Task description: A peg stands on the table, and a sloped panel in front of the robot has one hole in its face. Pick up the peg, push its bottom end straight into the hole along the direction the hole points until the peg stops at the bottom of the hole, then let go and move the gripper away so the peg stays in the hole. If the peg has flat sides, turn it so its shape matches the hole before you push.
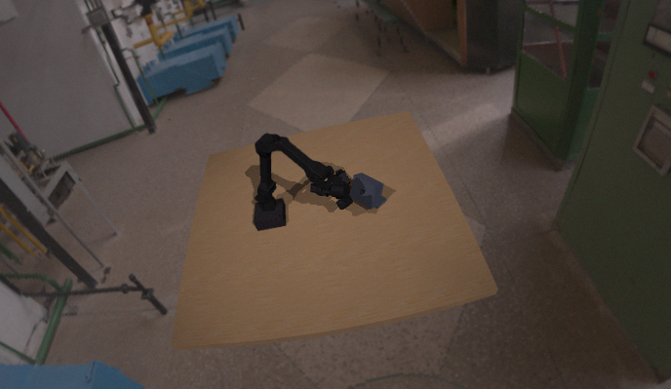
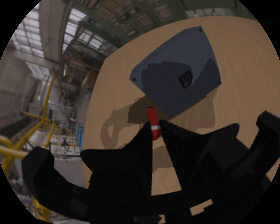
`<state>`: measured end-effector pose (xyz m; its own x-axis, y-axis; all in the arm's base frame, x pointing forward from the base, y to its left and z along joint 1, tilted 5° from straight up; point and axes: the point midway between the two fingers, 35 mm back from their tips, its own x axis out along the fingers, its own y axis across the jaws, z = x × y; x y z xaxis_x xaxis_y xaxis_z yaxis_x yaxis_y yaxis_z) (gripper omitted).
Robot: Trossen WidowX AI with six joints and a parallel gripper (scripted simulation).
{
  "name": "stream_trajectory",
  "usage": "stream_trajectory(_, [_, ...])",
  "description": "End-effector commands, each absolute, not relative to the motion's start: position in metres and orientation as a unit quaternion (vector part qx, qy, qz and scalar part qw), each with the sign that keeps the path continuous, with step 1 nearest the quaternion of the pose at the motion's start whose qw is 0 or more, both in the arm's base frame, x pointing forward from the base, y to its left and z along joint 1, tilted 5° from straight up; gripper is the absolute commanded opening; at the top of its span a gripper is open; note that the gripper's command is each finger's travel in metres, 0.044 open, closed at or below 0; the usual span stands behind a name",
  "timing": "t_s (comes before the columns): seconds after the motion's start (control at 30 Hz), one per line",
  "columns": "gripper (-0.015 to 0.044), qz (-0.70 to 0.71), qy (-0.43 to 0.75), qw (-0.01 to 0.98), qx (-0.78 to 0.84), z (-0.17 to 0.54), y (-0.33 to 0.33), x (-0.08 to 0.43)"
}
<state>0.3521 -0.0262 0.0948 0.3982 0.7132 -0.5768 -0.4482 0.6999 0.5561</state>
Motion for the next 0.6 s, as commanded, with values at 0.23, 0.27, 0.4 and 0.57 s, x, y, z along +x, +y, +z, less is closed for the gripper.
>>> stream_trajectory(0.23, [0.0,0.37,0.373,0.84,0.137,0.096,-0.04,0.352])
stream_trajectory(0.27, [0.0,0.372,0.369,0.841,0.135,0.096,-0.041,0.352])
stream_trajectory(0.4, [0.0,0.376,0.353,0.847,0.127,0.096,-0.046,0.351])
stream_trajectory(0.57, [0.0,0.38,0.333,0.855,0.116,0.096,-0.053,0.351])
